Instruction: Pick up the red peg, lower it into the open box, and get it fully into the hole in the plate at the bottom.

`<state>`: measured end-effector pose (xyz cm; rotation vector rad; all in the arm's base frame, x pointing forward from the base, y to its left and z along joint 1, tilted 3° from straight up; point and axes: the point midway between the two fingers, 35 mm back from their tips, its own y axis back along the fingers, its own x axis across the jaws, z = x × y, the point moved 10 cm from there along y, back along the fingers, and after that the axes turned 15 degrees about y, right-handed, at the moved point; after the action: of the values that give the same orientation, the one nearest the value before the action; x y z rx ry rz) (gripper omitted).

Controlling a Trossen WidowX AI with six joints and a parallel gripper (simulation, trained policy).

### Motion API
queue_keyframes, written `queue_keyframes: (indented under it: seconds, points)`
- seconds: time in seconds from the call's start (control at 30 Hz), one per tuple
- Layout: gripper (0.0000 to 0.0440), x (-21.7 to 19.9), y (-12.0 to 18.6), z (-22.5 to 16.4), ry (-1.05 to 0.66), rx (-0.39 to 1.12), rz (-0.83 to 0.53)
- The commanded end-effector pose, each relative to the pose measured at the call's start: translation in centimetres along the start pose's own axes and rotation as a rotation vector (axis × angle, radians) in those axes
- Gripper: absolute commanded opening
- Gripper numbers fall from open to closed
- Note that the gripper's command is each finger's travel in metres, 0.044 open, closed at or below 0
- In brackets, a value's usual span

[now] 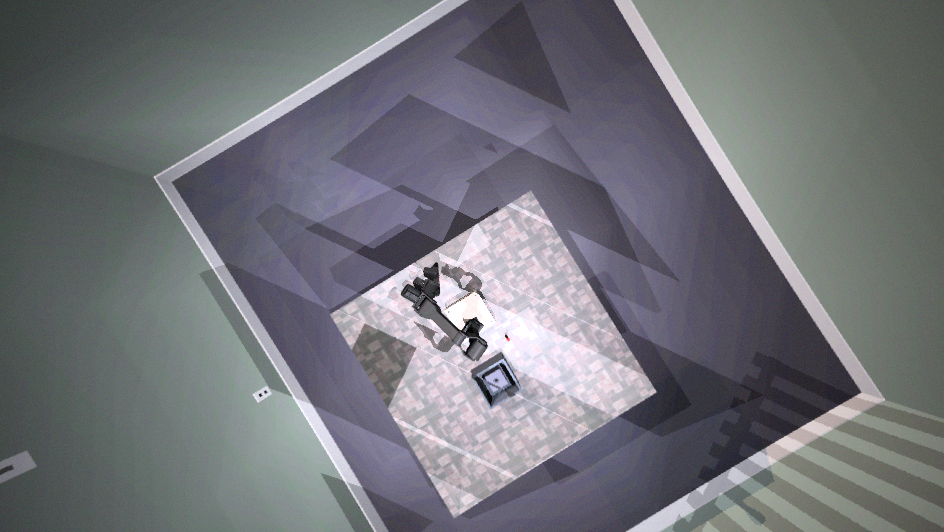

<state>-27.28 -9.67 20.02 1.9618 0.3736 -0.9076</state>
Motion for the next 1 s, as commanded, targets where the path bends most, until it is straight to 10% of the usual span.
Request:
queue_keyframes:
  seconds: [0.0,0.97]
  points:
    - [0.0416,0.1,0.3,0.3,0.009,-0.016,-0.003]
    - [0.044,16.5,20.9,3.3,0.254,-0.653,-0.02]
